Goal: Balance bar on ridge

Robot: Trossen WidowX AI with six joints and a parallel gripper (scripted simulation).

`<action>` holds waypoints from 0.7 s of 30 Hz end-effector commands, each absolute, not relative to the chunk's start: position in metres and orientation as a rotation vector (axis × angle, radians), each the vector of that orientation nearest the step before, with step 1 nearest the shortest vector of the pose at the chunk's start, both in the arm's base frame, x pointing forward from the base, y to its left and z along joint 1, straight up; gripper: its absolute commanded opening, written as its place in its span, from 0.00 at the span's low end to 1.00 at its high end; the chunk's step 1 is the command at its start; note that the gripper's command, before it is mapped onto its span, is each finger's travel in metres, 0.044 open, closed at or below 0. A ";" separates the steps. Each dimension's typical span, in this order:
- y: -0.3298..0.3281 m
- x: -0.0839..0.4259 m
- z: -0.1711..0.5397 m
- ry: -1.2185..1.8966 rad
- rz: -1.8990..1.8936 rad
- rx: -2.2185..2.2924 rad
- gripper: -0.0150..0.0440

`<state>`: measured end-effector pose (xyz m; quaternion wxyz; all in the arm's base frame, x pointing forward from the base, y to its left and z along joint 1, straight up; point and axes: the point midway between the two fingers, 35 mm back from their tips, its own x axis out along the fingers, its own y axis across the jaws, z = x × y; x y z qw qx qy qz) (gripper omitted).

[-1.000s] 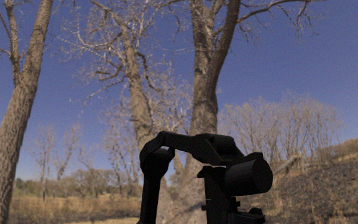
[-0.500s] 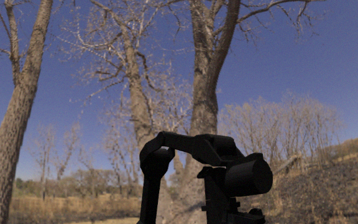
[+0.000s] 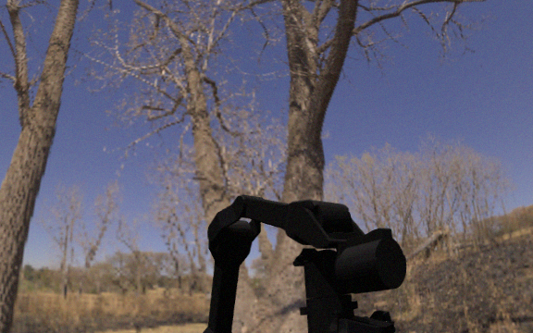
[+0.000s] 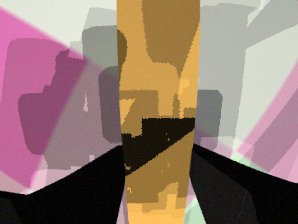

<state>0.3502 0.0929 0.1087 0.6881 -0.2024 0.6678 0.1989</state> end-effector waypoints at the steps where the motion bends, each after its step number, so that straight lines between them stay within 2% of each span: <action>1: 0.094 0.350 0.108 1.493 0.446 -0.448 0.25; 21: 0.093 0.350 0.107 1.493 0.446 -0.448 0.25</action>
